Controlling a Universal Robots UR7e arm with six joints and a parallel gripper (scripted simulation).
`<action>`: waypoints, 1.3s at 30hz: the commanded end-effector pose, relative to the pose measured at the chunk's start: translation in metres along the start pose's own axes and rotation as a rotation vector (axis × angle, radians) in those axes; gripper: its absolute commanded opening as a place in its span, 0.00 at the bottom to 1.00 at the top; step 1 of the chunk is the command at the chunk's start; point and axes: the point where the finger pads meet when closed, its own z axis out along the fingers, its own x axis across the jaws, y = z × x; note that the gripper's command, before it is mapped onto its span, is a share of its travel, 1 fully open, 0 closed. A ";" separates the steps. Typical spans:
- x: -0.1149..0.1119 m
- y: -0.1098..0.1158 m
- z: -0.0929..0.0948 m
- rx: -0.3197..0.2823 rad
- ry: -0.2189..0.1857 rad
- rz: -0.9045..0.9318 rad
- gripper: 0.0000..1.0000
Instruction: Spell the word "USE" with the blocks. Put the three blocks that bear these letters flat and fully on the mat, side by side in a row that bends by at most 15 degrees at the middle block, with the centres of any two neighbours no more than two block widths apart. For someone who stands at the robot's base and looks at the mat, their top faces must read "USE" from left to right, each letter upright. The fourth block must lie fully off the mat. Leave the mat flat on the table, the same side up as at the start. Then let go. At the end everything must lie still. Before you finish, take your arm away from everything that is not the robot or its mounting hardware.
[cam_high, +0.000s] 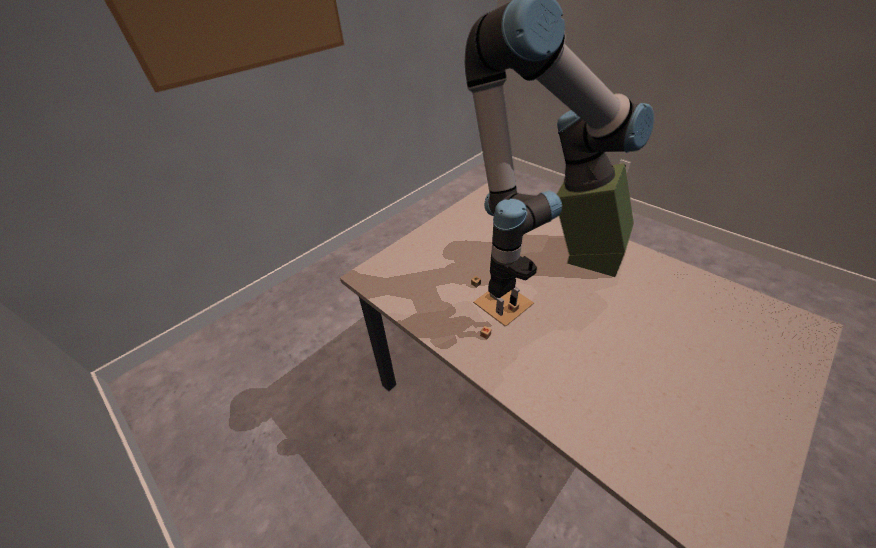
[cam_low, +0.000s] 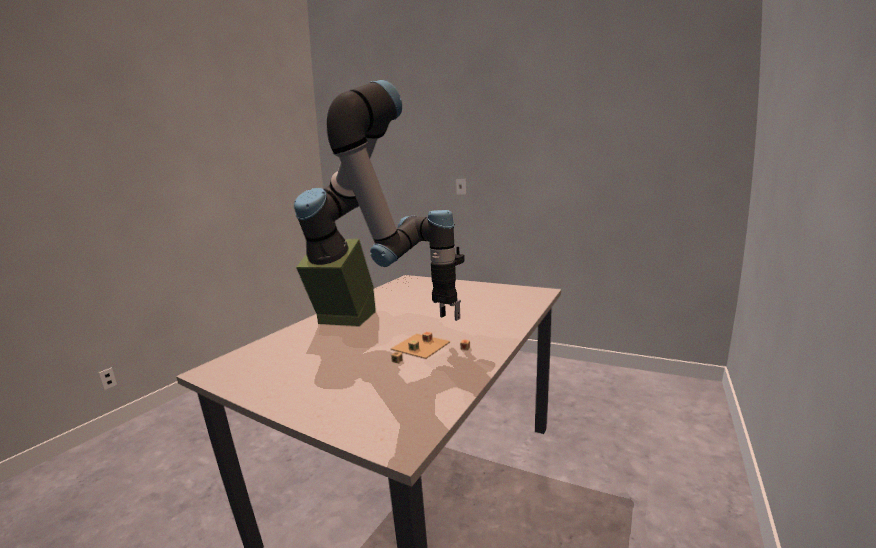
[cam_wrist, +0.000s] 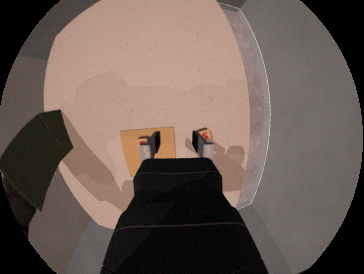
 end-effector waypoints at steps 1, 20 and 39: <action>0.008 0.000 0.000 0.000 0.001 0.140 1.00; 0.031 0.003 0.001 0.000 0.001 0.562 1.00; 0.051 0.009 0.002 0.001 0.001 0.981 1.00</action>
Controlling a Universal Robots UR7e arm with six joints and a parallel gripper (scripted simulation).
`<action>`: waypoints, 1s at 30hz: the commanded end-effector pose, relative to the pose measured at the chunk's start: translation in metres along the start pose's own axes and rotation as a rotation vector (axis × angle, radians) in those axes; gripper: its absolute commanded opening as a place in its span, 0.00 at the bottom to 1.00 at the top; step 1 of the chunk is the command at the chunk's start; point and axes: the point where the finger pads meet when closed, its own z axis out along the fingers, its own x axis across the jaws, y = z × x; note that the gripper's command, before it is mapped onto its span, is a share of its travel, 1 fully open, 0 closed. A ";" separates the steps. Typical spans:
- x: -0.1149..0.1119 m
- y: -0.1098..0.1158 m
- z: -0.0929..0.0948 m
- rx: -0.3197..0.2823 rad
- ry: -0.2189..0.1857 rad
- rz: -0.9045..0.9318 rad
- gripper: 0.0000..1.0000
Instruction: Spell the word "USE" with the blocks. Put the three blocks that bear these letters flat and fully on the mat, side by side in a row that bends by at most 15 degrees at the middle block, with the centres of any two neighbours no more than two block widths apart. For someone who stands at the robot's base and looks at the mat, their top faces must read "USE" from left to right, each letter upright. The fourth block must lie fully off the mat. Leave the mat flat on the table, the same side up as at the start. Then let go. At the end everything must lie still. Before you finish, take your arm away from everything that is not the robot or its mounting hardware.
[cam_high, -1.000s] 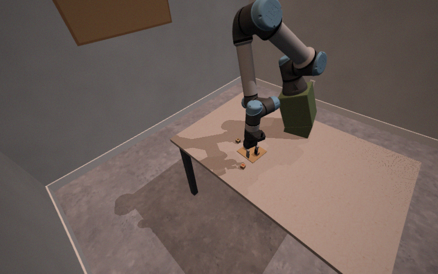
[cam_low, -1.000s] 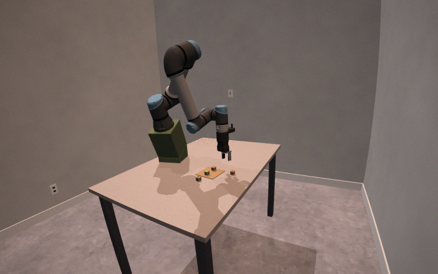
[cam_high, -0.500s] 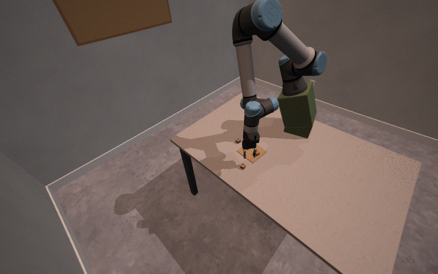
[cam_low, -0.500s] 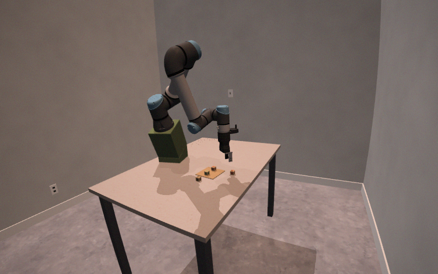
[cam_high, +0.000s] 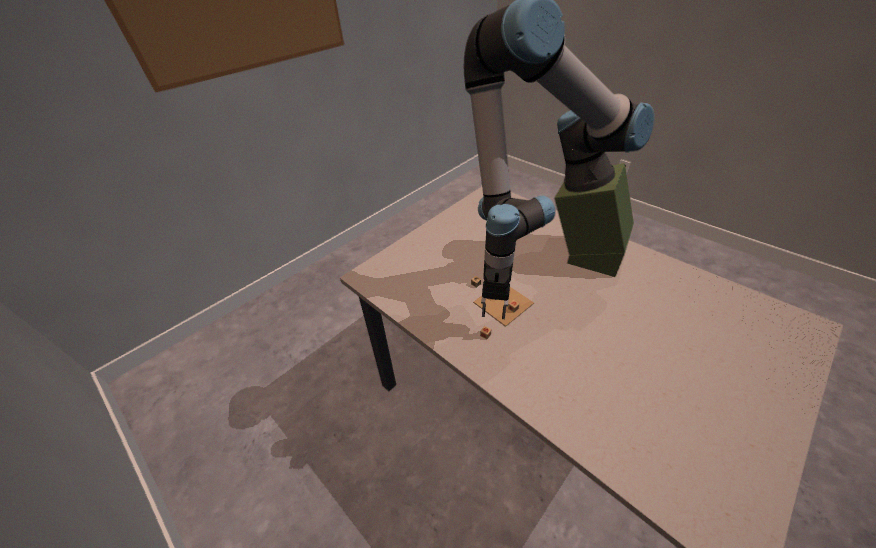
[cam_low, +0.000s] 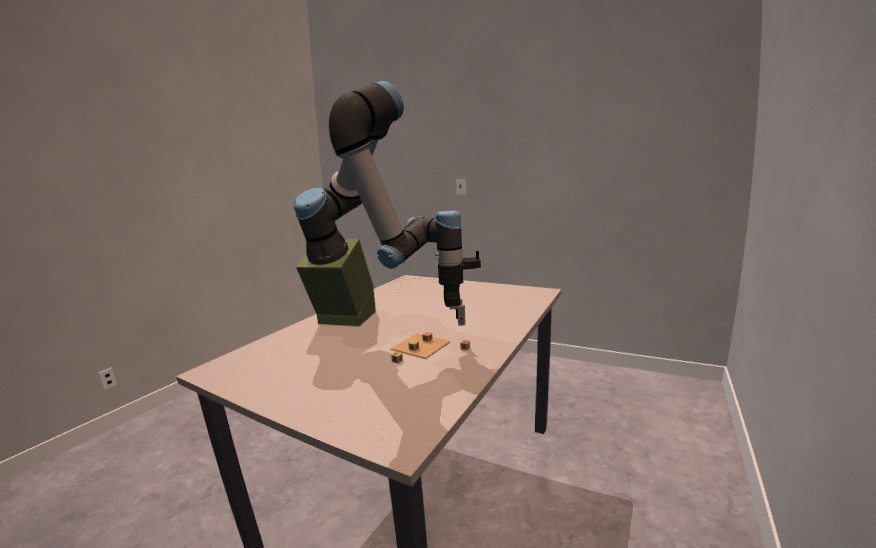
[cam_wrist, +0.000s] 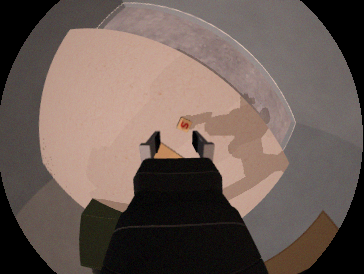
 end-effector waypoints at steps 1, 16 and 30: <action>0.006 -0.004 0.000 0.001 0.001 0.140 1.00; 0.016 -0.008 0.000 0.001 0.001 0.358 1.00; 0.018 -0.008 0.000 0.001 0.001 0.421 1.00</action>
